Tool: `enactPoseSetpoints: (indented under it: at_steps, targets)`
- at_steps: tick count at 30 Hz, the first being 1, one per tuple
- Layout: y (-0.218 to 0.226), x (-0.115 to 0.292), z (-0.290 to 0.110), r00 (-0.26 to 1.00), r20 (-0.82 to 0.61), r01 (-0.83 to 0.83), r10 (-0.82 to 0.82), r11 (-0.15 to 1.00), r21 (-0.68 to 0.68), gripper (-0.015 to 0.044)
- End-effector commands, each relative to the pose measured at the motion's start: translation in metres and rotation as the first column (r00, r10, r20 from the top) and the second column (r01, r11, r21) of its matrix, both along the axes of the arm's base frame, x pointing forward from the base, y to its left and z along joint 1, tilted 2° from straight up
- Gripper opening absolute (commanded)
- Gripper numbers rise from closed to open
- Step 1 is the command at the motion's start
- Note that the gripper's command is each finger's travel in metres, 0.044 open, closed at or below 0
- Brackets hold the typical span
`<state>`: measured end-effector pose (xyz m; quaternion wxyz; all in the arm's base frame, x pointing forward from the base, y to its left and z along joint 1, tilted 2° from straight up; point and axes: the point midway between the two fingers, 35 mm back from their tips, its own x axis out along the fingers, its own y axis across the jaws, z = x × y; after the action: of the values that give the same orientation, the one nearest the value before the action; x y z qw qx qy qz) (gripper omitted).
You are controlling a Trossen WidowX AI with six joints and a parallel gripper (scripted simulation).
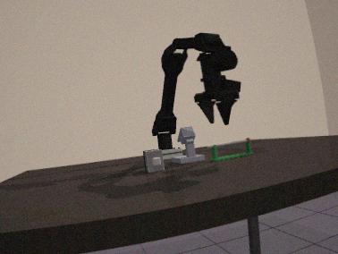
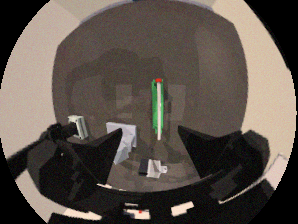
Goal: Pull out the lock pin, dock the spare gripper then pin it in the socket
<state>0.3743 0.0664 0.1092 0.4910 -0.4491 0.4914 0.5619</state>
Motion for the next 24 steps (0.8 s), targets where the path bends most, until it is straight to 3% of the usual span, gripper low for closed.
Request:
enactPoseSetpoints:
  at_steps: [1,8,13,18,24]
  targets:
    - [0.000,0.000,0.009,1.000,0.007,0.005,-0.005,1.000,0.001,0.0440]
    - [-0.002,-0.002,0.055,0.999,0.040,0.027,-0.027,1.000,0.008,0.0440]
    - [-0.004,0.000,0.051,0.998,0.045,0.035,-0.036,0.999,0.006,0.0440]
    - [-0.050,0.014,0.042,0.905,0.154,0.387,-0.397,0.918,0.089,0.0440]
    - [-0.117,0.017,0.034,0.571,0.220,0.741,-0.791,0.612,0.277,0.0440]
